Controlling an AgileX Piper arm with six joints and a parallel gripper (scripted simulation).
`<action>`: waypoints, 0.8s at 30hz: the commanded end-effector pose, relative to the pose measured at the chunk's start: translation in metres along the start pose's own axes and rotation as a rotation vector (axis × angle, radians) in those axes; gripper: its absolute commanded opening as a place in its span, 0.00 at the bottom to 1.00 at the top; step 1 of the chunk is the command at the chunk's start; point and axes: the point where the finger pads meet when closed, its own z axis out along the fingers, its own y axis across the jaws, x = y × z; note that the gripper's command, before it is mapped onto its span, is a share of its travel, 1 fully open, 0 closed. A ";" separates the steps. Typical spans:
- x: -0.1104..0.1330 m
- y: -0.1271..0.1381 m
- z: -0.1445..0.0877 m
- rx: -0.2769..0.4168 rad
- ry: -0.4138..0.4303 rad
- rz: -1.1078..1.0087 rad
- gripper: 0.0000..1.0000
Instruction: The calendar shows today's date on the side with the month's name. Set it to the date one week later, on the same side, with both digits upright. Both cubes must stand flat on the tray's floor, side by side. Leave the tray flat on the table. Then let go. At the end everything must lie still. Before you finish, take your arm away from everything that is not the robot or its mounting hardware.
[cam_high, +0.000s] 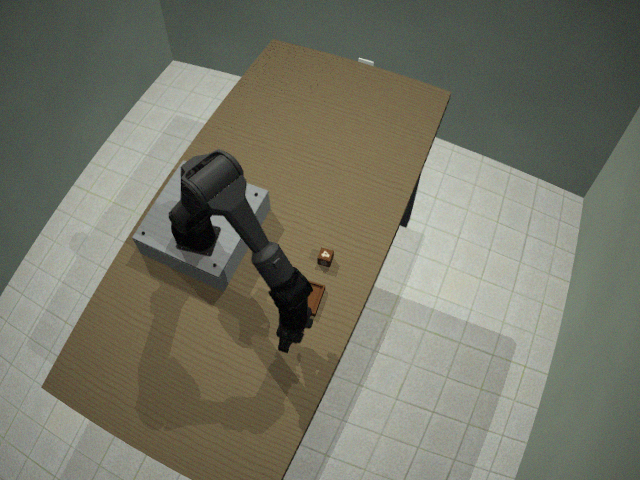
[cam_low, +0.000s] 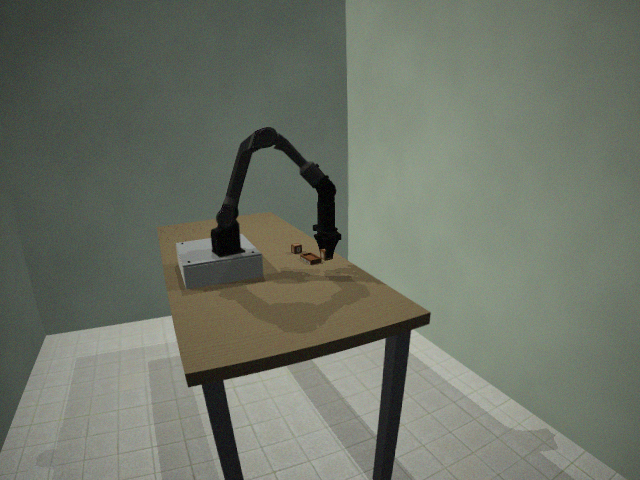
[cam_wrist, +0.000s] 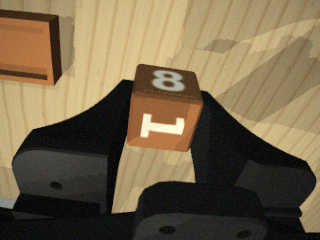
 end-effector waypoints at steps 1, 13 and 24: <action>0.000 0.000 0.008 0.000 0.000 0.000 0.36; -0.001 0.000 0.036 0.001 -0.002 0.000 0.36; -0.001 0.000 0.037 0.001 -0.002 0.000 0.36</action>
